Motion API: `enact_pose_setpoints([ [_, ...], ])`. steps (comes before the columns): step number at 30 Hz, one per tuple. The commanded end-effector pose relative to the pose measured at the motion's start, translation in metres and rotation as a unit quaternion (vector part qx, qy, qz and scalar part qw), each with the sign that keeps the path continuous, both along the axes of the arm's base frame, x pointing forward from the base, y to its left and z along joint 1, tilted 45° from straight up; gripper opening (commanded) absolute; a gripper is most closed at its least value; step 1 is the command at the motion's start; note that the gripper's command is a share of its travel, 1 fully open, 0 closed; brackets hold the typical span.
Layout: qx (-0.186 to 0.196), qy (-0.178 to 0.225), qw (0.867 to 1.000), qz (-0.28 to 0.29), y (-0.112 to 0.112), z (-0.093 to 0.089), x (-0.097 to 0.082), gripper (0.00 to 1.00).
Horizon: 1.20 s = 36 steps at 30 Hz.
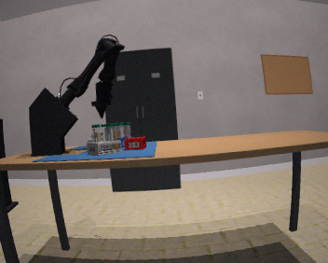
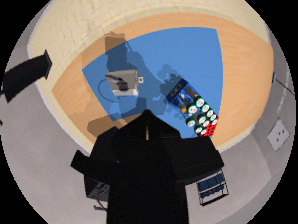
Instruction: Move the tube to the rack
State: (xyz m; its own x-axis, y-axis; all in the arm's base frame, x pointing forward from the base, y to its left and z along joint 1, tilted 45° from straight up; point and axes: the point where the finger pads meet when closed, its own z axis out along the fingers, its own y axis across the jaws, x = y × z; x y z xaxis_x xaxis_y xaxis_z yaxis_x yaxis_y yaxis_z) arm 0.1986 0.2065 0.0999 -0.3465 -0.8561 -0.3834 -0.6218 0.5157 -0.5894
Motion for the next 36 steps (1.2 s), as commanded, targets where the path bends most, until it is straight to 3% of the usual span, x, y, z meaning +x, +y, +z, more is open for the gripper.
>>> enact_pose_setpoints([
  [1, 0.019, -0.011, 1.0, 0.006, 0.01, 0.013, -0.001, 0.0],
  [19, 0.01, -0.007, 1.0, 0.006, 0.049, -0.026, -0.036, 0.0],
  [22, 0.009, -0.007, 1.0, 0.006, 0.05, -0.026, -0.037, 0.0],
  [23, 0.028, -0.009, 1.0, 0.006, 0.051, -0.017, -0.036, 0.0],
  [36, 0.015, -0.008, 1.0, 0.008, 0.05, -0.024, -0.037, 0.0],
])
